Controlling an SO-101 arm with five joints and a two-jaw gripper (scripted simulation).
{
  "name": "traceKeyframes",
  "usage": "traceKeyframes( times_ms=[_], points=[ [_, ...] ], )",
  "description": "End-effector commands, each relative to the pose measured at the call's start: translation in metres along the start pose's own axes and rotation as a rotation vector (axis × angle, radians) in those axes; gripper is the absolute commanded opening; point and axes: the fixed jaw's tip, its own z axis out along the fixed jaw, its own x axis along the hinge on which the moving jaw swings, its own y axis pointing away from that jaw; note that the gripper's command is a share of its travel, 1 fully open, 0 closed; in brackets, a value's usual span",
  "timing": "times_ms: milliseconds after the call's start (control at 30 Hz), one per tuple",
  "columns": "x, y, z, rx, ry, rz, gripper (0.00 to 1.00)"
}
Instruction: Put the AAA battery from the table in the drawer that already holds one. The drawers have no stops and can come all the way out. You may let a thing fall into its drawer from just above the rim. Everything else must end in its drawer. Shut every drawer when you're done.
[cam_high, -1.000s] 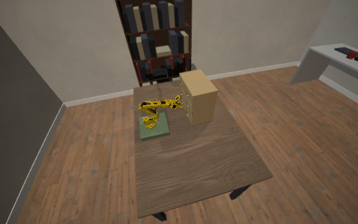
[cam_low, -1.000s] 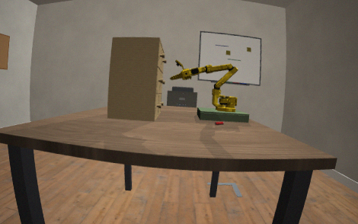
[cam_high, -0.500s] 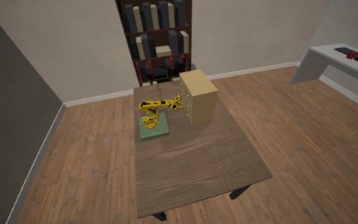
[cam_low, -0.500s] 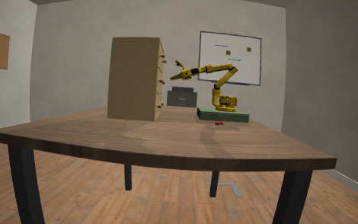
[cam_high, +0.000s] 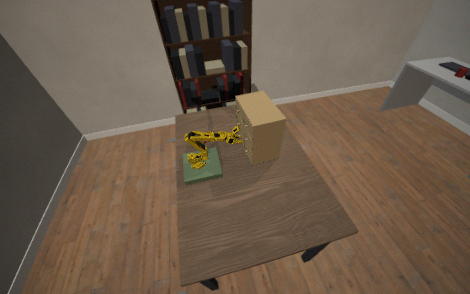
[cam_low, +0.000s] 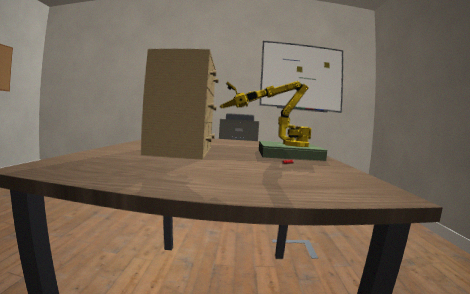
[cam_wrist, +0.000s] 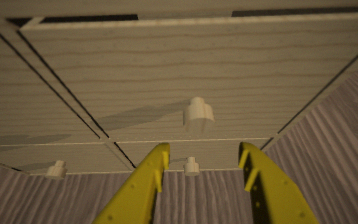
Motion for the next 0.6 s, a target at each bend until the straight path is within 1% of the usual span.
traceKeyframes(
  times_ms=[0, 167, 567],
  points=[
    [-0.005, 0.001, 0.001, -0.002, -0.018, 0.004, 0.21],
    [-0.004, 0.001, 0.017, -0.005, -0.018, 0.003, 0.21],
    [-0.004, 0.001, 0.017, -0.005, -0.018, 0.003, 0.21]
  ],
)
